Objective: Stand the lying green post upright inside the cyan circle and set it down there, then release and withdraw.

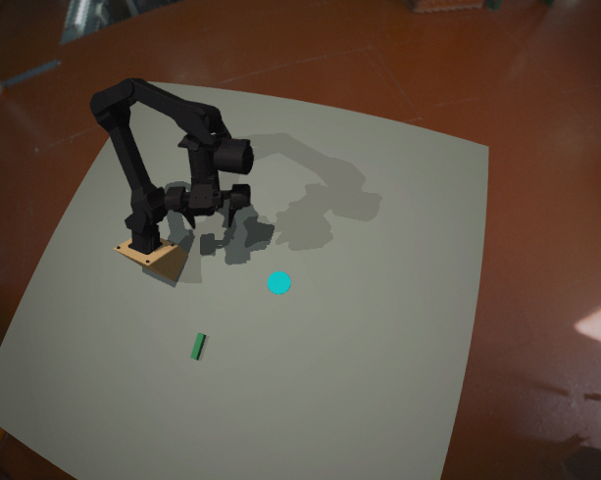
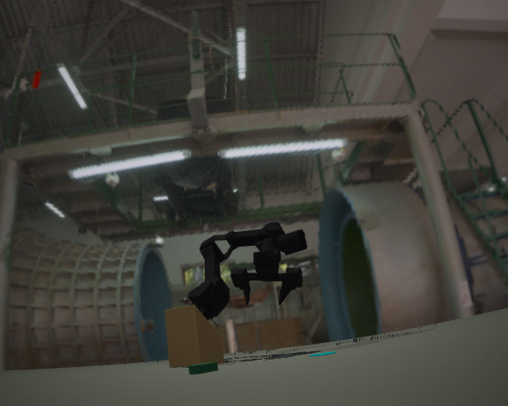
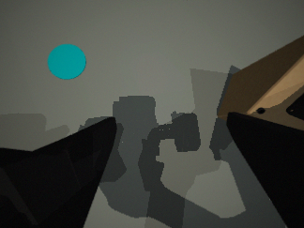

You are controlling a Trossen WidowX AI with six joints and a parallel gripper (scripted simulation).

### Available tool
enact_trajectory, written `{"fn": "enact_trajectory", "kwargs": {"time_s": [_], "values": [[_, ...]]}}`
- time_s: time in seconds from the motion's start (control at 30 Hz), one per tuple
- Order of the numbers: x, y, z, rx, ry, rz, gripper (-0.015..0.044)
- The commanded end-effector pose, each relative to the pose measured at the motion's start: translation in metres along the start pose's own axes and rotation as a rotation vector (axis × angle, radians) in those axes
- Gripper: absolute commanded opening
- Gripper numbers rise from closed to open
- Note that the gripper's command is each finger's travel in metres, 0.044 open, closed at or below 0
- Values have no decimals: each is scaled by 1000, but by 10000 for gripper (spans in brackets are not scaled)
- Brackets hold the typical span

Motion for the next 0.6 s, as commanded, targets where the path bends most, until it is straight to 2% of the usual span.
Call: {"fn": "enact_trajectory", "kwargs": {"time_s": [0.0, 0.17, 0.2, 0.57], "values": [[1, 0, 1, 1, -2, -2, 374], [17, -8, 37, 42, -45, -46, 243], [20, -10, 46, 53, -56, -54, 233], [13, -50, 159, 206, -178, -85, 233]]}}
Point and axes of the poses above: the point midway between the two fingers, 35 mm back from their tips, its own y axis back along the fingers, its own x axis across the jaws, z = x × y, the point moved 10 cm from there along y, back along the fingers, and after that the axes turned 4 degrees about y, right-handed, at the moved point
